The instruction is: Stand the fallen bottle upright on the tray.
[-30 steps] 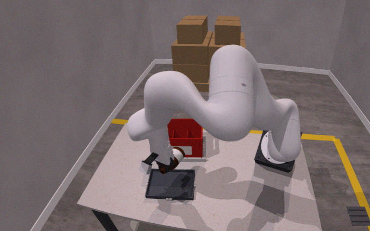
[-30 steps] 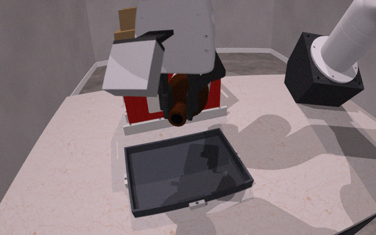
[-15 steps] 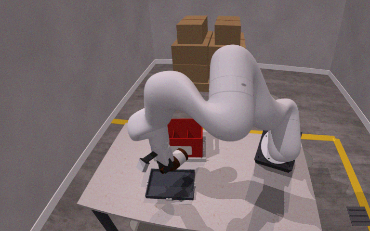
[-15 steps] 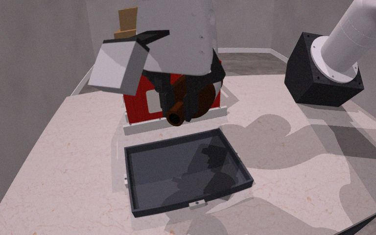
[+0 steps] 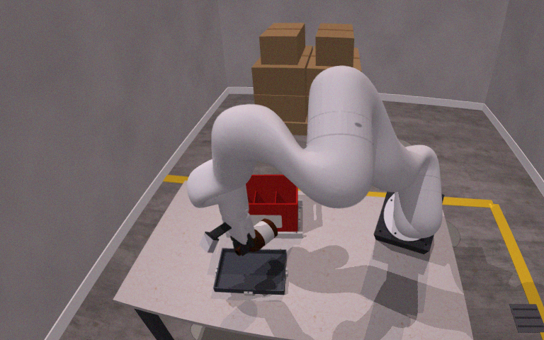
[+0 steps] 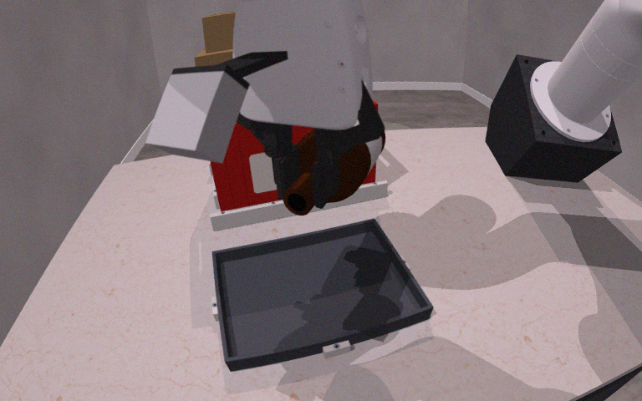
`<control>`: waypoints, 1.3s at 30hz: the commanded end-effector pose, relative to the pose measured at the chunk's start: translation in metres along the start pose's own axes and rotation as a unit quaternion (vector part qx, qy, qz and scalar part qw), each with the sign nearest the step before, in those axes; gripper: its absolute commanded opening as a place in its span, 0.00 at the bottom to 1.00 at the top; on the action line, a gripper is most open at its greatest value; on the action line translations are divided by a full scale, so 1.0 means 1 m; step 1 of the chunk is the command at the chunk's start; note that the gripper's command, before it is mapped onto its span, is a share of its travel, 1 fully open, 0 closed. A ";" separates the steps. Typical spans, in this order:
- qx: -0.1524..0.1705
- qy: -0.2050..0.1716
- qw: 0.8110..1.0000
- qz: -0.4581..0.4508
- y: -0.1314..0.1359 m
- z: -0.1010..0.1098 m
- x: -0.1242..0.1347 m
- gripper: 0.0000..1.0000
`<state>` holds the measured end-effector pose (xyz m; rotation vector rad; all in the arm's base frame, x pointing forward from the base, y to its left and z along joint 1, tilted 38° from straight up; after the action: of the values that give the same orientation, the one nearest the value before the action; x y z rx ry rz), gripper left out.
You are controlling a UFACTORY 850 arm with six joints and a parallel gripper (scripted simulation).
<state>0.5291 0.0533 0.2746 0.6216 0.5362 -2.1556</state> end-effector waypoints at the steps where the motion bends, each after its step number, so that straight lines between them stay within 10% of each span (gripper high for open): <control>1: 0.001 0.000 1.000 0.000 0.000 0.001 0.000 0.00; 39: 0.001 0.001 0.991 -0.130 0.000 0.001 0.000 0.00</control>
<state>0.5291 0.0533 0.2746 0.5777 0.6473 -2.3995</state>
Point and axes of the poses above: the point where the finger pads meet when closed, its own z axis back along the fingers, its own y axis across the jaws, x = y × z, the point moved 5 cm from there along z, back along the fingers, and after that the axes turned 1 degree about -z, right-handed, at the moved point
